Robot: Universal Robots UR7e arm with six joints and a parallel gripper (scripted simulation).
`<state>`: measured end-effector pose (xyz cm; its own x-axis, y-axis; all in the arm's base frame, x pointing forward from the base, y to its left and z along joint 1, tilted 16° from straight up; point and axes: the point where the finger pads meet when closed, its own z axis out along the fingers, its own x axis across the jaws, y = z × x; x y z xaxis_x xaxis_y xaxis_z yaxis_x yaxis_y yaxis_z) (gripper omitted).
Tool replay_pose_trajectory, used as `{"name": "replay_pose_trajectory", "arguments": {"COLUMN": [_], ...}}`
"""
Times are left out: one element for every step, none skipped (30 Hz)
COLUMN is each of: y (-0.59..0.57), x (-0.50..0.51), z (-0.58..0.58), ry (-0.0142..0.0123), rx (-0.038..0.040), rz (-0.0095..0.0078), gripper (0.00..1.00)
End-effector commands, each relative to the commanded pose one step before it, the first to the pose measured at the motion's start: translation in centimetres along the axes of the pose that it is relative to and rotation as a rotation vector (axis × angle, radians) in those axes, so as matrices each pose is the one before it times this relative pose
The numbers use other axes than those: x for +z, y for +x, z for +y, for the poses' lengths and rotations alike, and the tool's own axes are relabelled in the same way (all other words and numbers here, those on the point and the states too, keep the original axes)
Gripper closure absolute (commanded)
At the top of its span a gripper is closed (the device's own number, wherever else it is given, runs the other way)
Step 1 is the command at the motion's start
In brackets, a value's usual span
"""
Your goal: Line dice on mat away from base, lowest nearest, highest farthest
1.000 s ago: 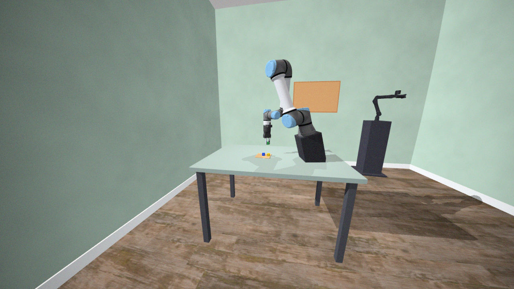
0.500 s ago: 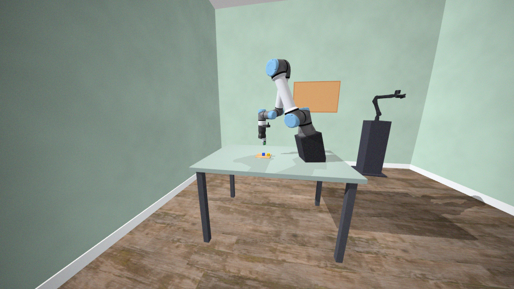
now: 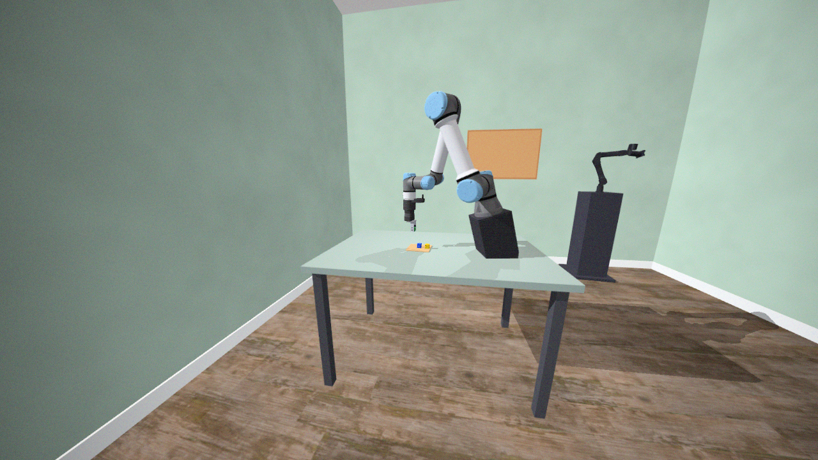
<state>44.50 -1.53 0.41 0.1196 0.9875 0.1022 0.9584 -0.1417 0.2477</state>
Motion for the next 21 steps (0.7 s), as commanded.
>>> {"name": "replay_pose_trajectory", "arguments": {"y": [1.055,0.071,0.038,0.015,0.002,0.000,0.000,0.000,0.000,0.000,0.000,0.000,0.000,0.000,0.000,0.000,0.000,0.000,-0.001,-0.001,-0.001], "x": [-0.123,-0.007,-0.004,-0.001,0.000,0.000,0.000,0.000,0.000,0.000,0.000,0.000,0.000,0.000,0.000,0.000,0.001,0.009,0.024,0.044,0.068], "z": [0.625,0.048,0.026,0.010,0.002,0.000,0.000,0.000,0.000,0.000,0.000,0.000,0.000,0.000,0.000,0.000,0.000,0.000,0.000,0.000,0.000], "ry": [-0.00316,-0.00016,-0.00009,-0.00003,-0.00001,0.00000,0.00000,0.00000,0.00000,0.00000,0.00000,0.00000,0.00000,0.00000,0.00000,0.00000,0.00000,0.00001,0.00004,0.00007,0.00011], "rx": [-0.09817,-0.00681,-0.00368,-0.00143,-0.00021,0.00000,0.00000,0.00000,0.00000,0.00000,0.00000,0.00000,0.00000,0.00000,0.00000,0.00000,0.00000,-0.00001,-0.00002,-0.00004,-0.00007], "rz": [0.00070,0.00008,0.00004,0.00002,0.00000,0.00000,0.00000,0.00000,0.00000,0.00000,0.00000,0.00000,0.00000,0.00000,0.00000,0.00000,0.00000,0.00000,-0.00001,-0.00002,-0.00003], "gripper": [0.51,0.51,0.51,0.51,0.51,0.51,0.51,0.51,0.51,0.51,0.51,0.51,0.51,0.51,0.51,0.51,0.51,0.51,0.51,0.51,0.51]}}
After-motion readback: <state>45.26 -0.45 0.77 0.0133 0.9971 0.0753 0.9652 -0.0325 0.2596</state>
